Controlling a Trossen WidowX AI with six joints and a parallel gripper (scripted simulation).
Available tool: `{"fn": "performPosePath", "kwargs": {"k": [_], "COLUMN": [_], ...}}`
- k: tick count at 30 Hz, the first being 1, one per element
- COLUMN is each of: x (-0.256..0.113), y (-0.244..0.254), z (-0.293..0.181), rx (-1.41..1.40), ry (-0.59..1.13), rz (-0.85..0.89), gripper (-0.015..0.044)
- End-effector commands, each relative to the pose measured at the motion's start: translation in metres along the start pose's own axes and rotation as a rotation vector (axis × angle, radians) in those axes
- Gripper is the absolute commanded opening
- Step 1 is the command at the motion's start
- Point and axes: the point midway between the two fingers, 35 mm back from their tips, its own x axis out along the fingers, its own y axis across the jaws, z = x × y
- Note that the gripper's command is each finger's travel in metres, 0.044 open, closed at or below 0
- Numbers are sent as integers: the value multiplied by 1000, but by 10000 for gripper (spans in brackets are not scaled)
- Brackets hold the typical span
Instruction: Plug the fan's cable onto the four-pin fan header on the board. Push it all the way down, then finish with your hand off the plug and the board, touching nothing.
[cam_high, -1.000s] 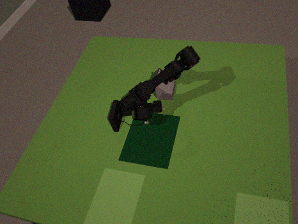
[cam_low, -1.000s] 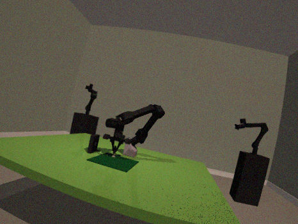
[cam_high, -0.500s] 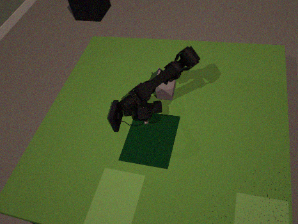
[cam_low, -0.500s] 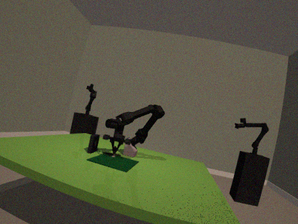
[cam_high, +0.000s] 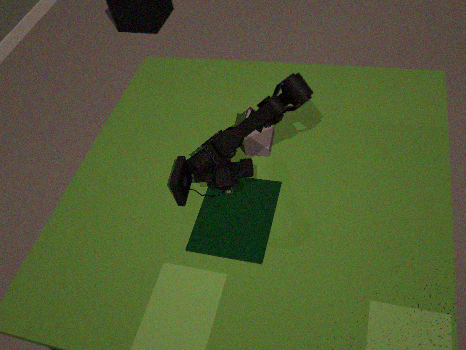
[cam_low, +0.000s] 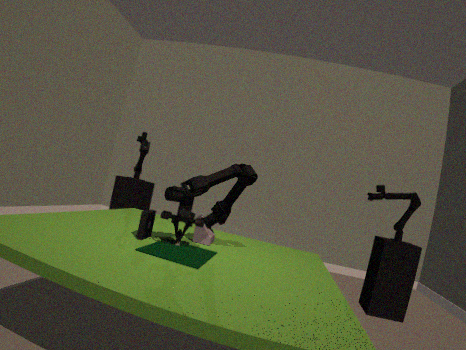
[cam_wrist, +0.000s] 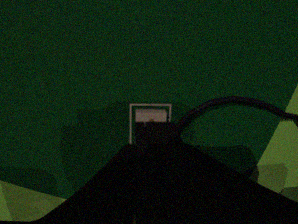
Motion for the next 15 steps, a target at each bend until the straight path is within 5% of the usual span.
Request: {"fn": "performPosePath", "kwargs": {"k": [1,15], "x": [4,12], "y": [1,1], "z": [0,0], "rx": [7,7], "ry": [-1,-1], "rz": [5,6], "gripper": [0,0]}}
